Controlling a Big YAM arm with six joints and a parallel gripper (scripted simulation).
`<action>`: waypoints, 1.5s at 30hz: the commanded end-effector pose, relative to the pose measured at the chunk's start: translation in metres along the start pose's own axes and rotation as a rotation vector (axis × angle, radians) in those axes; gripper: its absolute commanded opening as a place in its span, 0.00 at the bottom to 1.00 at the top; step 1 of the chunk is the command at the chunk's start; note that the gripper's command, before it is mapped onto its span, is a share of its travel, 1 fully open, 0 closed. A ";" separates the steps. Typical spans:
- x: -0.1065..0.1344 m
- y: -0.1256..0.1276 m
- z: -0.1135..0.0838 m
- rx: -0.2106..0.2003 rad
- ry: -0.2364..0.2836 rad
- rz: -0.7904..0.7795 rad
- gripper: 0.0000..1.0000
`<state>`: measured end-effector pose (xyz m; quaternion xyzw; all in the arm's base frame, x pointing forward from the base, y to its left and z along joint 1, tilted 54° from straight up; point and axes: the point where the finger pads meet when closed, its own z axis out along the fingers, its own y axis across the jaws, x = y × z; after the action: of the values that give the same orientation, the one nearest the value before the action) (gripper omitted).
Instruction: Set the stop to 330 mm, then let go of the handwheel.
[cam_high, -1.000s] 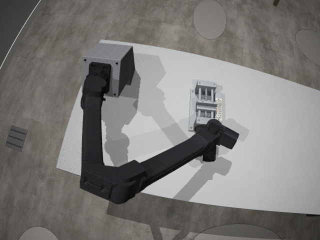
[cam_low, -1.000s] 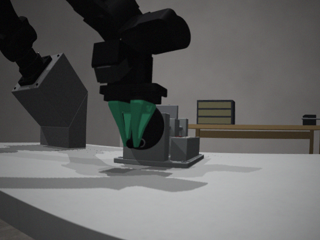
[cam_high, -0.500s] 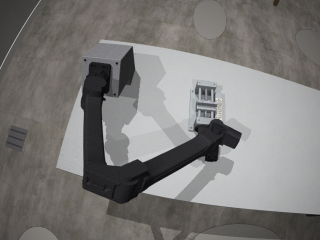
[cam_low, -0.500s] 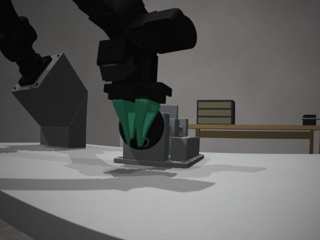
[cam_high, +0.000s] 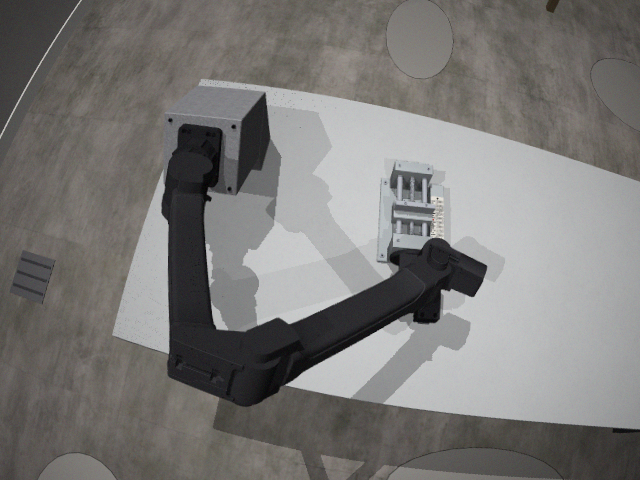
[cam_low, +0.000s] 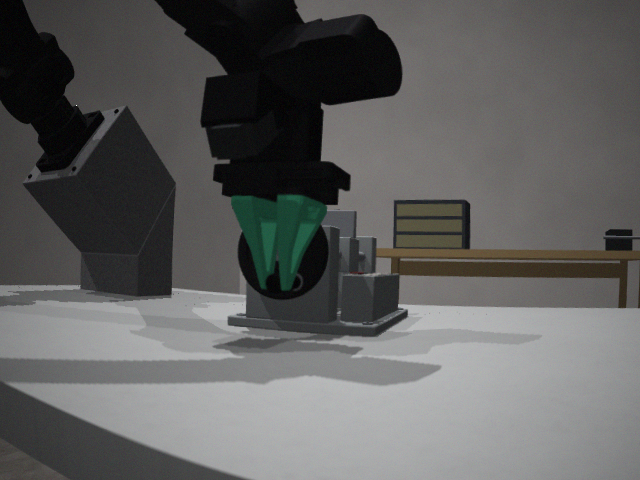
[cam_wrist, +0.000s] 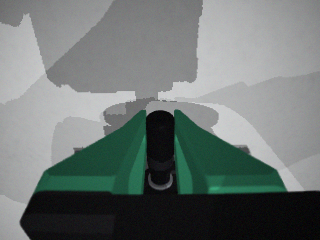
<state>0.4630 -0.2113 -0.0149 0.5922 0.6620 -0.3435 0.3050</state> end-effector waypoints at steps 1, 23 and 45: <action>0.009 0.033 -0.019 -0.053 0.006 0.002 0.06; 0.009 0.042 -0.036 -0.055 0.005 0.003 0.06; -0.003 0.042 -0.060 -0.072 0.001 0.029 0.06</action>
<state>0.4779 -0.1883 -0.0003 0.5952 0.6606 -0.3420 0.3040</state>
